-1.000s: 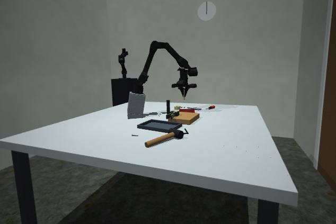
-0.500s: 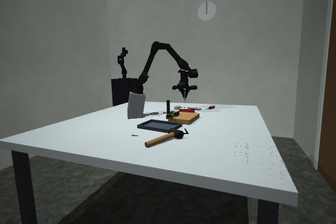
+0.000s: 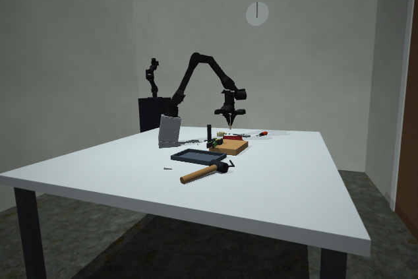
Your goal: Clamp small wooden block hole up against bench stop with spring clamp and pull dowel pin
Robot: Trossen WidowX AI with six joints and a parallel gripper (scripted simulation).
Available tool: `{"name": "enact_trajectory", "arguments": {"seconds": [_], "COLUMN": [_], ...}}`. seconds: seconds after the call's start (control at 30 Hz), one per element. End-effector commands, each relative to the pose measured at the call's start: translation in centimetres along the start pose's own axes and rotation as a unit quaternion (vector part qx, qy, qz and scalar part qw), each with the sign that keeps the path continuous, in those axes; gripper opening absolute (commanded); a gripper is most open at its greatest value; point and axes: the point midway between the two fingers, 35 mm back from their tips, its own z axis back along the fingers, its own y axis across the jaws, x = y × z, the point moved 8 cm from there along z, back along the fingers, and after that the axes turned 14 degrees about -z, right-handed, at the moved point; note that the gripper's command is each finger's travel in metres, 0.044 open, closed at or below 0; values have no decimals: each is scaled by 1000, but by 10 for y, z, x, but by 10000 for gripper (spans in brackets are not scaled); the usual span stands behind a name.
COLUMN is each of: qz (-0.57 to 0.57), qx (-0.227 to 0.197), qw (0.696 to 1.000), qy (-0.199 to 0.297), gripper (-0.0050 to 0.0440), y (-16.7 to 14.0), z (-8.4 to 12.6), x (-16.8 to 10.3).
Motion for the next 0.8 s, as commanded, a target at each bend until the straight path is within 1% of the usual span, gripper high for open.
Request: {"name": "enact_trajectory", "arguments": {"seconds": [0.0,0.77], "qz": [-1,-1], "qx": [-6,-6], "qw": [1000,1000], "qy": [-9,-9], "gripper": [0,0], "y": [-2,-3], "z": [-12,-39], "x": [3,5]}}
